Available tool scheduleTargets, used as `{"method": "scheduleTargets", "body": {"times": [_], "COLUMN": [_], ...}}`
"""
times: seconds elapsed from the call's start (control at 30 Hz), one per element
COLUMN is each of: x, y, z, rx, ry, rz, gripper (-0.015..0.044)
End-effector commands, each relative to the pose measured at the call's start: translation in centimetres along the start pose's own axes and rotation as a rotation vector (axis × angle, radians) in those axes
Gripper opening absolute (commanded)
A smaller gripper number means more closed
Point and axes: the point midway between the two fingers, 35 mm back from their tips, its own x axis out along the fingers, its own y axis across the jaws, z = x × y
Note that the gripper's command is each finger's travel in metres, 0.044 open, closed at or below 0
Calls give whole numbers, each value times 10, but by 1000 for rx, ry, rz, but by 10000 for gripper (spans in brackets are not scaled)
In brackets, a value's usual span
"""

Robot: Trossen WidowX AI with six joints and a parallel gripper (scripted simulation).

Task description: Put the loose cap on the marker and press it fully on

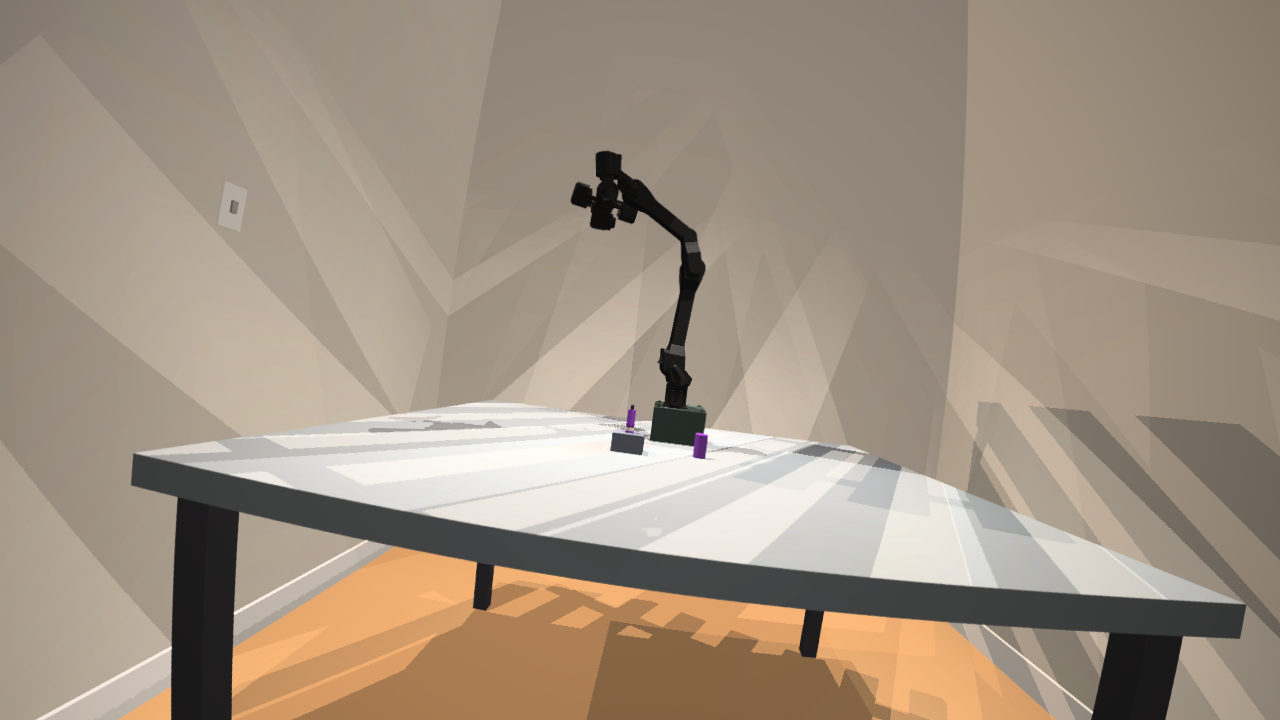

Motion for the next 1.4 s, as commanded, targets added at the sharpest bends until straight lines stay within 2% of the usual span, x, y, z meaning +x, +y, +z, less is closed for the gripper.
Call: {"method": "scheduleTargets", "body": {"times": [0.0,0.17,0.4,0.63,0.8,0.97,1.17,1.37], "x": [-1,-41,-120,-213,-273,-324,-374,-409], "y": [-2,-43,-79,-81,-61,-28,26,95], "z": [1,39,104,164,205,240,280,315], "rx": [9,230,495,708,800,838,822,765], "ry": [-3,-118,-457,-868,-1170,-1428,-1675,-1825], "rz": [-10,-249,-537,-632,-583,-457,-217,95], "gripper": [374,245,245,245,245,245,245,245]}}
